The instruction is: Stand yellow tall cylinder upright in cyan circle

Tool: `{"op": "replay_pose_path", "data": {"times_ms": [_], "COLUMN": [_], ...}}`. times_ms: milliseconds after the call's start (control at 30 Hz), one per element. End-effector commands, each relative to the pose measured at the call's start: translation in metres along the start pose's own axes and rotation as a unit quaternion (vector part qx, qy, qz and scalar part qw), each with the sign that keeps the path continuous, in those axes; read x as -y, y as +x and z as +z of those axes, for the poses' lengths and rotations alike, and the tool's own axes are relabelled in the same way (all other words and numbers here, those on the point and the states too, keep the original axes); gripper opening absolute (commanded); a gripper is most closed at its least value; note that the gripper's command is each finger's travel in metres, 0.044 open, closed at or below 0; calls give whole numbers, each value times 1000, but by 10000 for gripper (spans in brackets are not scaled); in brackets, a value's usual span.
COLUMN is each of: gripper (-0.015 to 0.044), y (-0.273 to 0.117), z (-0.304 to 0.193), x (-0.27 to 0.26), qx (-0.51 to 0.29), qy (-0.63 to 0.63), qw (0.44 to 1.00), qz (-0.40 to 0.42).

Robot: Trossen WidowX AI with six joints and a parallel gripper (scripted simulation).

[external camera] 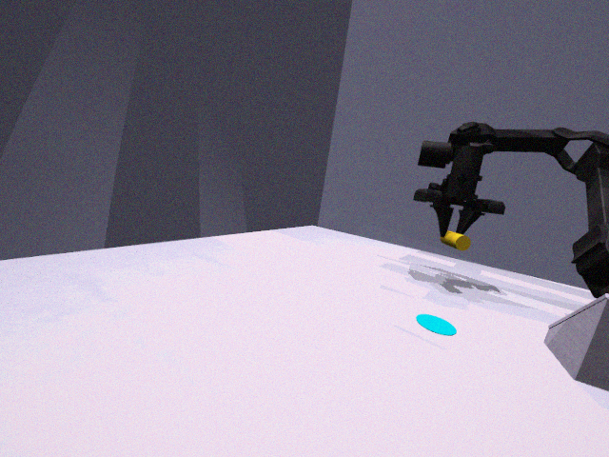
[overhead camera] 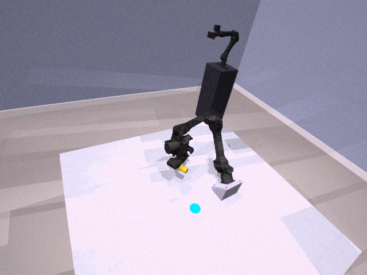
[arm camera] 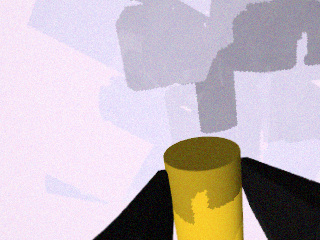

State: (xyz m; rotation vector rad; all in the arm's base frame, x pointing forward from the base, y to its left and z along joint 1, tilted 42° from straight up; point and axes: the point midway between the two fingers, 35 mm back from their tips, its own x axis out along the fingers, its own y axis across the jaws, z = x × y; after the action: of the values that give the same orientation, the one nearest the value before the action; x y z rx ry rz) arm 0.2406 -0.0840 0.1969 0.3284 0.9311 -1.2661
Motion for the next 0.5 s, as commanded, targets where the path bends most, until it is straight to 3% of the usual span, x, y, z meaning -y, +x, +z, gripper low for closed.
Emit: {"op": "replay_pose_path", "data": {"times_ms": [0,467], "gripper": [105,105], "y": [-6,-10], "z": [1,-26], "x": [2,-27], "qx": [3,-5], "qy": [1,-182], "qw": [1000,983], "qz": [-2,9]}}
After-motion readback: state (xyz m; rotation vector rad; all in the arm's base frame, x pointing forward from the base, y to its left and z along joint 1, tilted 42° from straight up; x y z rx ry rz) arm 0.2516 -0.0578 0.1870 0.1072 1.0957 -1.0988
